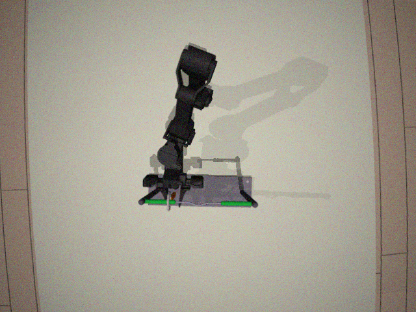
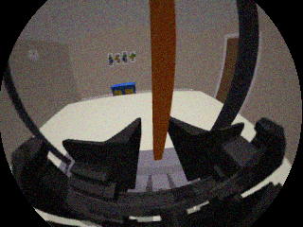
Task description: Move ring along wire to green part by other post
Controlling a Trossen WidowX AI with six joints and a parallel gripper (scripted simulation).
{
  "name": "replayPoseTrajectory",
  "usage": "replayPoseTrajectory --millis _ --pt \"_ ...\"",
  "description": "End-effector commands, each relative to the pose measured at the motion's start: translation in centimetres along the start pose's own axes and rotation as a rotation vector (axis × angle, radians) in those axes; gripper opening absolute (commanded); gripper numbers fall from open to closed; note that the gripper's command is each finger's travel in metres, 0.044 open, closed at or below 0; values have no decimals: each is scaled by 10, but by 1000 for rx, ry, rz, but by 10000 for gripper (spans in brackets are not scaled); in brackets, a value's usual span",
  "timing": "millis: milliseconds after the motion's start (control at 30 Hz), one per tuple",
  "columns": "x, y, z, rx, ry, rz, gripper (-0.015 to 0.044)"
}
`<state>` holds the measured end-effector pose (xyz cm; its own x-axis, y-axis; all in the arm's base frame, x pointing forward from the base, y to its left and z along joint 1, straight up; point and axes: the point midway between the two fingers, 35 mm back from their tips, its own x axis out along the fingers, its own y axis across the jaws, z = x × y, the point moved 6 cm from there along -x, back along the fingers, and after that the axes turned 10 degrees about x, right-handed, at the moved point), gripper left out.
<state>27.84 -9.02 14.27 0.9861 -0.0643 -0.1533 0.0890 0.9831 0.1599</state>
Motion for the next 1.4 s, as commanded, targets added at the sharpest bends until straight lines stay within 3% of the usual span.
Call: replayPoseTrajectory --millis 0,267,667,1367 --pt "0 0 1 4 -2 -4 160" --pt "0 0 1 4 -2 -4 160" --pt "0 0 0 0 0 -1 -150" --pt "-2 3 15 2 -1 -1 -150"
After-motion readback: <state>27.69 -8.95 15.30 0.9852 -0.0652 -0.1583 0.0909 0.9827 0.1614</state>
